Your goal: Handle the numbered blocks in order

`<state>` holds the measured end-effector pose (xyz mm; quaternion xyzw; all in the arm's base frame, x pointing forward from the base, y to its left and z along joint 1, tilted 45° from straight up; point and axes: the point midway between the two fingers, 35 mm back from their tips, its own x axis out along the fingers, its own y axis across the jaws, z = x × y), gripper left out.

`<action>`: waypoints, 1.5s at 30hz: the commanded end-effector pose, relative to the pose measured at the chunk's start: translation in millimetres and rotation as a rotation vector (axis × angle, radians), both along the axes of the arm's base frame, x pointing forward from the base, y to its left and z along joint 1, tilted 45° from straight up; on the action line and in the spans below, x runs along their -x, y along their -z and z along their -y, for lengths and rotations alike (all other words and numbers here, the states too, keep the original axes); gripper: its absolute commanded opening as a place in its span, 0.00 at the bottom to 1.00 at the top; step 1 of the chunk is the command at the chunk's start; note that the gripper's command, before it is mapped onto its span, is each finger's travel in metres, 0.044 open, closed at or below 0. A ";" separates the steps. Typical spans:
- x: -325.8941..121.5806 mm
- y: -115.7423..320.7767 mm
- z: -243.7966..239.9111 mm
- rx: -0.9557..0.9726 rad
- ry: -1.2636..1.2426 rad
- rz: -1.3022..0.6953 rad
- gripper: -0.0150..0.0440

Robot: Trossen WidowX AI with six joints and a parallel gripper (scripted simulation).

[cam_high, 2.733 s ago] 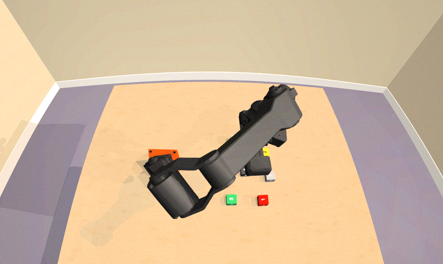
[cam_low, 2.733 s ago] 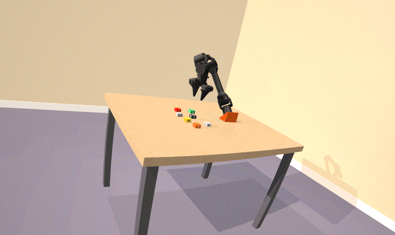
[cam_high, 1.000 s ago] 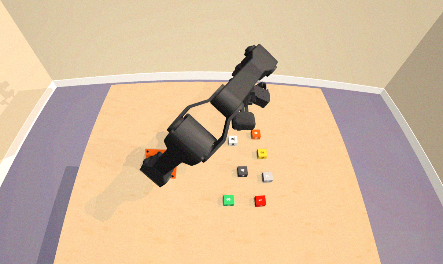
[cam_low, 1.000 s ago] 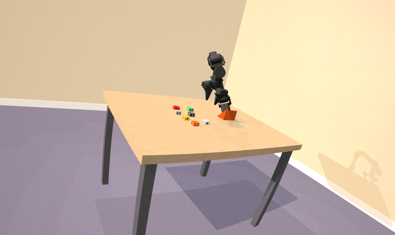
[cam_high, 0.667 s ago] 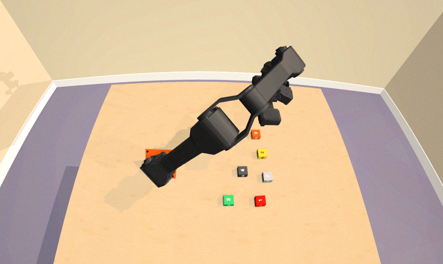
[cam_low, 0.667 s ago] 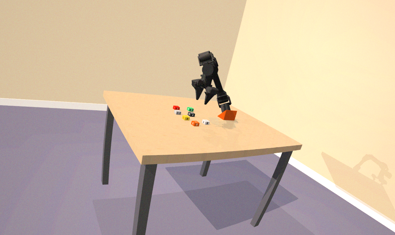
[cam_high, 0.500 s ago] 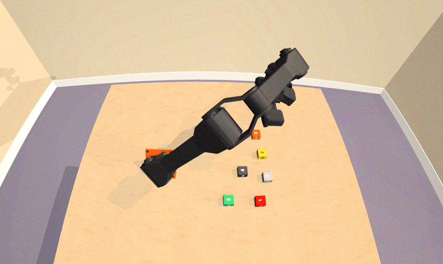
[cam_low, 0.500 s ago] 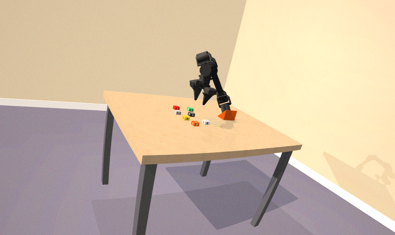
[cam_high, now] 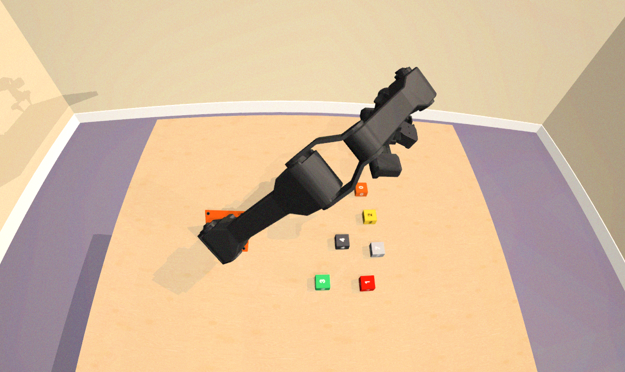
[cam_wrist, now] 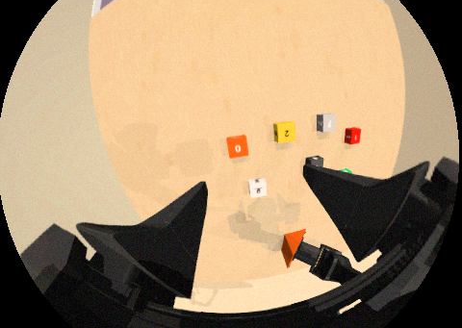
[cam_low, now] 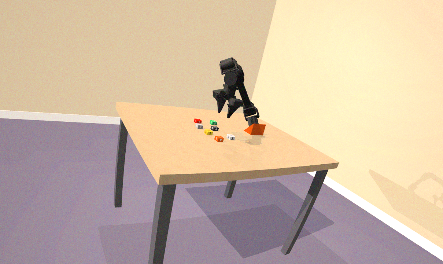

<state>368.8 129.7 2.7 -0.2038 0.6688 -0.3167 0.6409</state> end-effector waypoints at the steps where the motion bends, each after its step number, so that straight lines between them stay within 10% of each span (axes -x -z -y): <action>1: -0.2 -6.9 8.7 0.005 -0.005 -0.007 0.93; 45: 1.0 -114.7 124.0 0.017 -0.012 0.000 0.93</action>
